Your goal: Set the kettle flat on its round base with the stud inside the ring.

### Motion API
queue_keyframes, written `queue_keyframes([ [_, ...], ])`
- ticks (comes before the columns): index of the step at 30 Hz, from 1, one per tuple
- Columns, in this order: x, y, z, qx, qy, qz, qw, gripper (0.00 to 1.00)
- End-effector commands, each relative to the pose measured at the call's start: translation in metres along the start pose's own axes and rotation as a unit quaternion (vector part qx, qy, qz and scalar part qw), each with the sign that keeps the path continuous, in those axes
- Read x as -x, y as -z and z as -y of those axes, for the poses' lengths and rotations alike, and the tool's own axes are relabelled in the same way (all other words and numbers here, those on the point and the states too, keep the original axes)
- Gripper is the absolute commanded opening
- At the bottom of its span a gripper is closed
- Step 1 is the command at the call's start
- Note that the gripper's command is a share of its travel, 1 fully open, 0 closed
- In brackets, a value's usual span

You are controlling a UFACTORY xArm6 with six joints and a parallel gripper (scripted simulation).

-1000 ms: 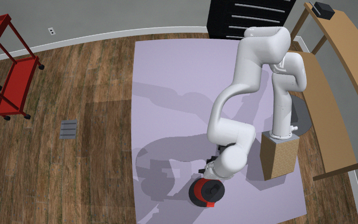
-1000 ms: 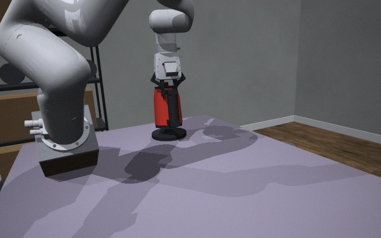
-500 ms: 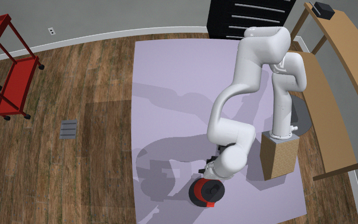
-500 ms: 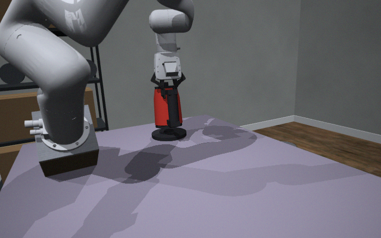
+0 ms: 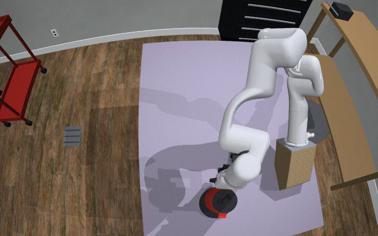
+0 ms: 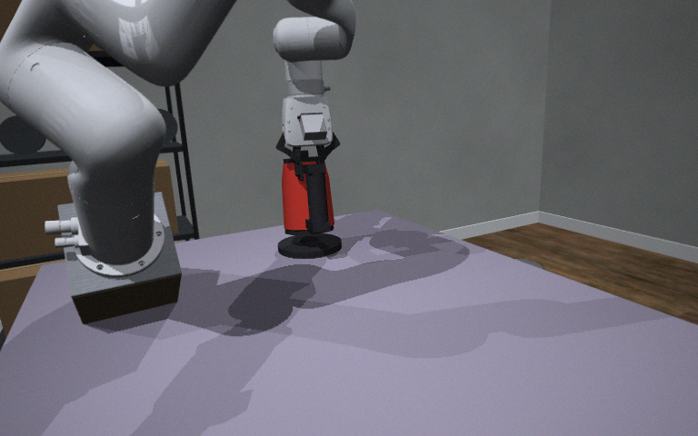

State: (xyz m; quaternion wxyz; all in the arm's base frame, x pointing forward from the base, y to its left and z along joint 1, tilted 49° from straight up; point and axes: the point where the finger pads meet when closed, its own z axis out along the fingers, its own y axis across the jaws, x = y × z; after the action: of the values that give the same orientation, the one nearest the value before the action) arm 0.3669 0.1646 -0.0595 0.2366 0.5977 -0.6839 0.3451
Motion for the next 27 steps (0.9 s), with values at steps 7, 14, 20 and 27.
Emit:
queue_keyframes([
  [7,0.0008,0.0019,0.0011,-0.001,-0.001,0.002,1.0,0.0],
  [14,0.0009,0.0019,0.0011,-0.001,-0.001,0.002,1.0,0.0],
  [20,0.0024,0.0024,0.0011,-0.001,-0.001,0.002,1.0,0.0],
  [27,0.0041,0.0029,0.0012,-0.001,-0.001,0.002,1.0,0.0],
])
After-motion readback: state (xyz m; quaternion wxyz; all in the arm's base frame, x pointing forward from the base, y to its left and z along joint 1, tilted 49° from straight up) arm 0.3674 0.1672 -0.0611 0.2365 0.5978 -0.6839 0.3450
